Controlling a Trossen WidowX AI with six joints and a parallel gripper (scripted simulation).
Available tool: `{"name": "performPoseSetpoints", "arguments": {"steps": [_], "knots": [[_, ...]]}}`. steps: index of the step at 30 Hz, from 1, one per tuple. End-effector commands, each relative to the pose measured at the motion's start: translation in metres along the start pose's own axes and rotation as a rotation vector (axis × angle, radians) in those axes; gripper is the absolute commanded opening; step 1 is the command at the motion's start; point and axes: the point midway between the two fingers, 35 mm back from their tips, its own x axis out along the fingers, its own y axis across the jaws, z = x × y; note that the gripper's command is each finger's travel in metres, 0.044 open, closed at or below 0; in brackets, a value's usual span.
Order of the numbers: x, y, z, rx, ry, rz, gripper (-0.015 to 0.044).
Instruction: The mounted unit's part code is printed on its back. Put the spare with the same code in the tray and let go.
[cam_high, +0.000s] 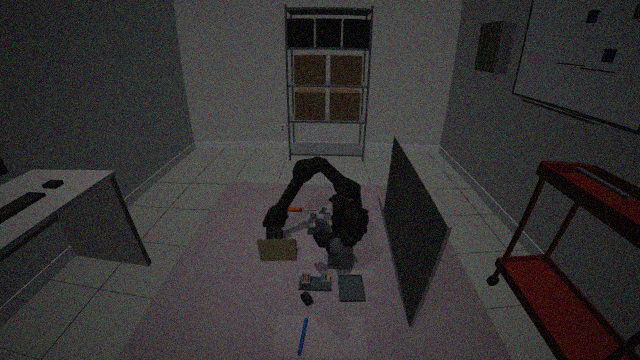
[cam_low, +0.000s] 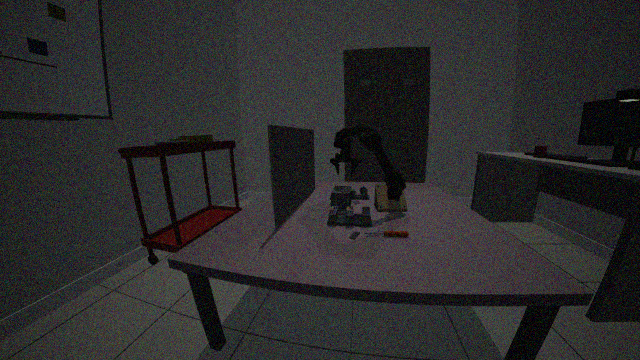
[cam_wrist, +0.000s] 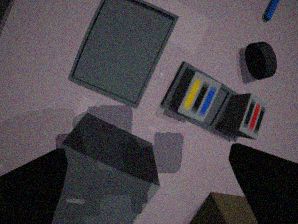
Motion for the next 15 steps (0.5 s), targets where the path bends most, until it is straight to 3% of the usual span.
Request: {"name": "performPoseSetpoints", "arguments": {"steps": [1,12,15], "knots": [[0.023,-0.057,0.007,0.4,0.037,-0.028,0.044],[0.023,-0.057,0.007,0.4,0.037,-0.028,0.044],[0.035,-0.058,0.007,0.4,0.038,-0.028,0.0361]]}}
